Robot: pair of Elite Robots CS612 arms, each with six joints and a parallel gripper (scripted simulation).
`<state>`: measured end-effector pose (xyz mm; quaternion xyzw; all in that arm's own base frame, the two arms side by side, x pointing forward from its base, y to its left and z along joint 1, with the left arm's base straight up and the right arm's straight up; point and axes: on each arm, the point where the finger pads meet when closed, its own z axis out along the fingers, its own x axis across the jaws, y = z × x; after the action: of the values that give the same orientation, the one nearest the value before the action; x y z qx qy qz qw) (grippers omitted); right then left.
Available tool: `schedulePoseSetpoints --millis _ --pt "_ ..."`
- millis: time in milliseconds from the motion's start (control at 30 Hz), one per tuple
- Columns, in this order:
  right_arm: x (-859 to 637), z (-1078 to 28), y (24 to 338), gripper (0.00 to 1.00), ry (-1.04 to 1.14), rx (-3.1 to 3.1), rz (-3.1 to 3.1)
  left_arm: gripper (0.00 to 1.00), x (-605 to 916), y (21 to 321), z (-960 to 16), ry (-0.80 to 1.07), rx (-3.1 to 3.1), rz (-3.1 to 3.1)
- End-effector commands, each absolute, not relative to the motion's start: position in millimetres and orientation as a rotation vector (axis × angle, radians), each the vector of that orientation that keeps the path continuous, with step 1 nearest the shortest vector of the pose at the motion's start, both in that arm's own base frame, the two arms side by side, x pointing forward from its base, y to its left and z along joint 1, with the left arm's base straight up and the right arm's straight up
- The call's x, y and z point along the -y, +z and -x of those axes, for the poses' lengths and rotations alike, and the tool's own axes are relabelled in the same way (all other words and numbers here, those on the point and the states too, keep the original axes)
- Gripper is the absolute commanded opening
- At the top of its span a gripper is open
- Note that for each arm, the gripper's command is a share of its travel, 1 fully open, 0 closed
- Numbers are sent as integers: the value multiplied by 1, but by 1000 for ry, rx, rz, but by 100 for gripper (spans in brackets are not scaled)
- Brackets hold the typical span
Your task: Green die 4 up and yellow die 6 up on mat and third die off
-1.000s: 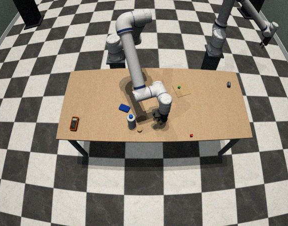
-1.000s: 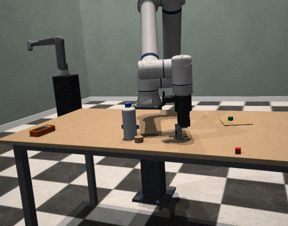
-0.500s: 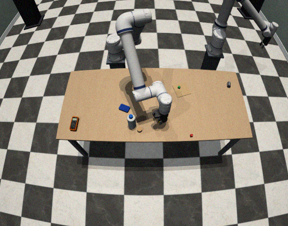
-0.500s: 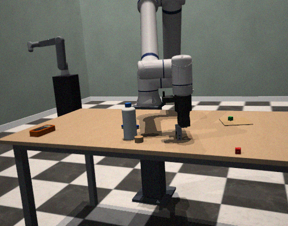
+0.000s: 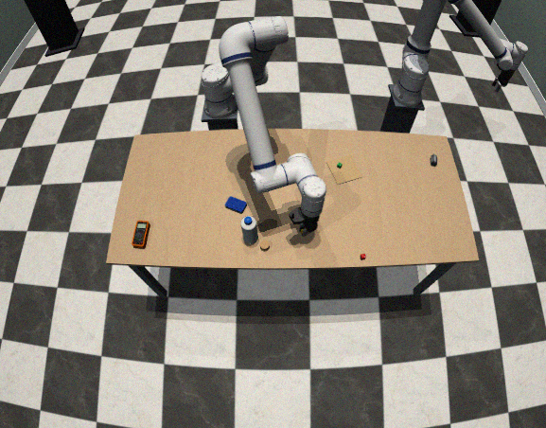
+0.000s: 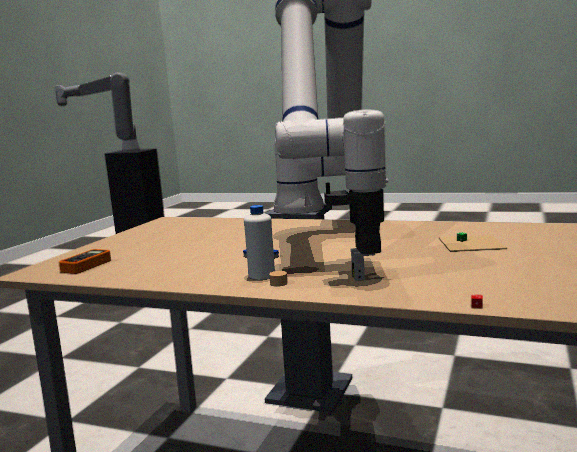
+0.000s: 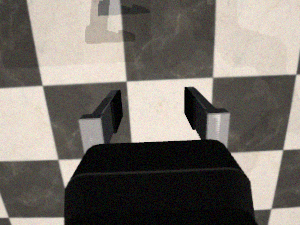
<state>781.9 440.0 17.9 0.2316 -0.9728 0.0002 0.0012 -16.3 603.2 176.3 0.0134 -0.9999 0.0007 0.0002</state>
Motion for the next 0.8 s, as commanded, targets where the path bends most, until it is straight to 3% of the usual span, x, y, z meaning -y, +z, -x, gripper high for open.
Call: schedulePoseSetpoints --millis 0,367,567,767 --pt "-440 -783 20 40 0 3056 -728 100 -604 177 16 0 3141 -42" --pt "-440 -783 26 40 0 3056 -728 100 -604 177 16 0 3141 -42" --pt "-440 -783 46 40 0 3056 -728 100 -604 177 16 0 3141 -42" --pt "-440 -783 91 40 0 3056 -728 100 -604 177 16 0 3141 -42"
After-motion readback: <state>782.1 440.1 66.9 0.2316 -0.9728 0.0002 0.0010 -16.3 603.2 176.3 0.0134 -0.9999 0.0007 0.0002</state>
